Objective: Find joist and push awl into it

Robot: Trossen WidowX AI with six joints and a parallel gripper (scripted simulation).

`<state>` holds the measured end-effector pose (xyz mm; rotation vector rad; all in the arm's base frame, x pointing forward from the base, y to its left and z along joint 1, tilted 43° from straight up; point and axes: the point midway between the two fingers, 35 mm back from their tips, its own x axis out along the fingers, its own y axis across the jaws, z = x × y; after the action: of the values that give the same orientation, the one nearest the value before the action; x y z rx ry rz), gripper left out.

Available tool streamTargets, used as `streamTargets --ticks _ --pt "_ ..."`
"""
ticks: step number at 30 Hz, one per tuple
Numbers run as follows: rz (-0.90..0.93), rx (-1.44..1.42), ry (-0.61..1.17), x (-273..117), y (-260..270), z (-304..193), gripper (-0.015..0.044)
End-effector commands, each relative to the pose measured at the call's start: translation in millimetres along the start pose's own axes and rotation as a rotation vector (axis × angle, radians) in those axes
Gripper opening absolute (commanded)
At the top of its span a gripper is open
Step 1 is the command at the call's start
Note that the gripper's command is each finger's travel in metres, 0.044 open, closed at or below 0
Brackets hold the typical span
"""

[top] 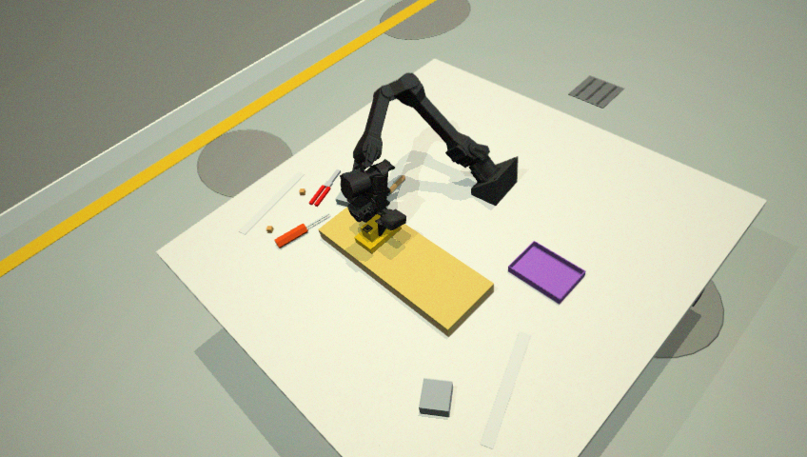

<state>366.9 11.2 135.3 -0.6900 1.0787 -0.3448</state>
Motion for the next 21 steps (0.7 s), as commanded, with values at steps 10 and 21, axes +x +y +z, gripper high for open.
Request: streamTargets --ticks 10,21 --pt "-0.009 0.002 0.002 0.0 -45.0 0.2 0.0000" --pt "-0.012 0.002 0.001 -0.7 -79.6 0.3 0.0000"
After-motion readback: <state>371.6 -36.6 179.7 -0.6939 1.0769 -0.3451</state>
